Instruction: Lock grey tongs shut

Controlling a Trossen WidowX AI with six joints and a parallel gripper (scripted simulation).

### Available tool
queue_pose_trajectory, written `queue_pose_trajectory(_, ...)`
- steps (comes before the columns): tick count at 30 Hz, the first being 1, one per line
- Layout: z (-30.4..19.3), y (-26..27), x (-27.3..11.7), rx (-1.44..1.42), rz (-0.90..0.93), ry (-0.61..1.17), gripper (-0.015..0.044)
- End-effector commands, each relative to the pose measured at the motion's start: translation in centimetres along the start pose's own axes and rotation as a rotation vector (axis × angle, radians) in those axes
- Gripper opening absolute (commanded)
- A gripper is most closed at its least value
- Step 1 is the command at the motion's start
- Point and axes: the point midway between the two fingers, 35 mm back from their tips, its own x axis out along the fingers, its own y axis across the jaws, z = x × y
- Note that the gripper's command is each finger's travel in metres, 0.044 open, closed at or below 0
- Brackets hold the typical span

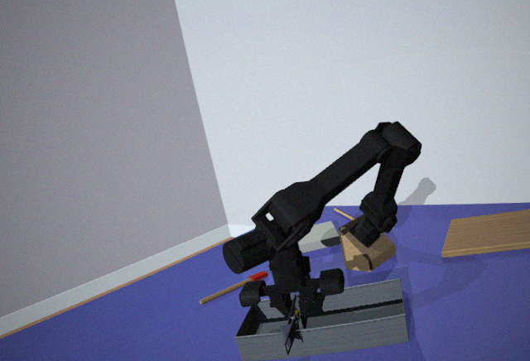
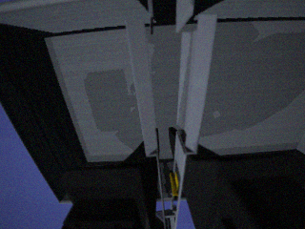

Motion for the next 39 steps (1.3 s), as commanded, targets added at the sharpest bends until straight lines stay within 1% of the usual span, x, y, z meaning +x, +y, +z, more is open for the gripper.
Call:
queue_pose_trajectory(1, 0.0, 0.0, 0.0, -0.001, 0.001, 0.000, 0.0022)
queue_pose_trajectory(2, 0.0, 0.0, 0.0, -0.001, 0.001, 0.000, 0.0015)
queue_pose_trajectory(8, 0.0, 0.0, 0.0, -0.001, 0.001, 0.000, -0.0143)
queue_pose_trajectory(9, 0.0, 0.0, 0.0, -0.001, 0.001, 0.000, -0.0150)
queue_pose_trajectory(12, 0.0, 0.0, 0.0, -0.001, 0.001, 0.000, -0.0150)
queue_pose_trajectory(15, -0.1, 0.3, -1.4, 0.013, 0.005, 0.003, -0.0150)
queue_pose_trajectory(18, -0.3, 0.6, -4.7, 0.043, 0.012, 0.010, -0.0150)
queue_pose_trajectory(22, 0.0, 0.4, -10.7, 0.098, 0.019, 0.026, -0.0150)
queue_pose_trajectory(24, 0.2, 0.1, -12.7, 0.117, 0.019, 0.033, -0.0150)
queue_pose_trajectory(39, 0.1, -0.2, -12.5, 0.100, 0.013, 0.032, -0.0150)
